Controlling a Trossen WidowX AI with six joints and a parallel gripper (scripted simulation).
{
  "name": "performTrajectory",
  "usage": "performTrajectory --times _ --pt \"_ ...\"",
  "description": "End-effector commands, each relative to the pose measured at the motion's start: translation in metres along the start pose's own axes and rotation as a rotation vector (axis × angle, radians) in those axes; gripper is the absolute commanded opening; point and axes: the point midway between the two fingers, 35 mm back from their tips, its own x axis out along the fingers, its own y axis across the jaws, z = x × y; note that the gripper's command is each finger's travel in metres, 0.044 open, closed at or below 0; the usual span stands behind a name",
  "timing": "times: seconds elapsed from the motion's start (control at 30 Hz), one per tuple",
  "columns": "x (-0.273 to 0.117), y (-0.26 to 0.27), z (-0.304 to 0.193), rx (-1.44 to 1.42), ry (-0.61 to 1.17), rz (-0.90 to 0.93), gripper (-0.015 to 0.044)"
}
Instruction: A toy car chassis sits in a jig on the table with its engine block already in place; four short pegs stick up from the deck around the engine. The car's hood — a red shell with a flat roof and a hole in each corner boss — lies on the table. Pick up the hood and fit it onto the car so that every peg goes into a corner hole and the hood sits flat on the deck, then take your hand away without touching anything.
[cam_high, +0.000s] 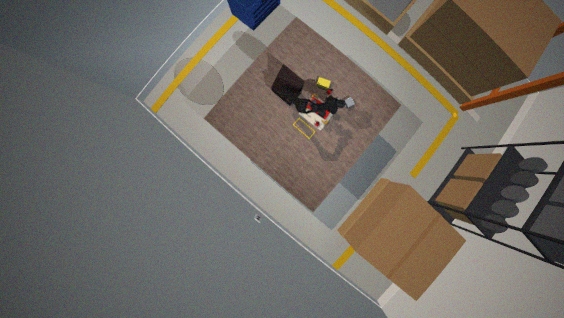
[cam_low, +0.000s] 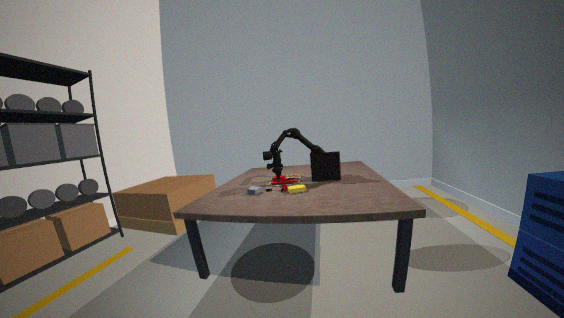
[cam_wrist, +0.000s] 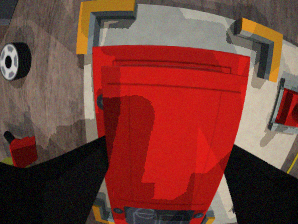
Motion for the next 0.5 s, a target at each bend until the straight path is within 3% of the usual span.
performTrajectory --times 0.0,0.47 --pt "0.0 0.0 0.0 0.0 0.0 0.0 0.0053" --pt "0.0 0.0 0.0 0.0 0.0 0.0 0.042"
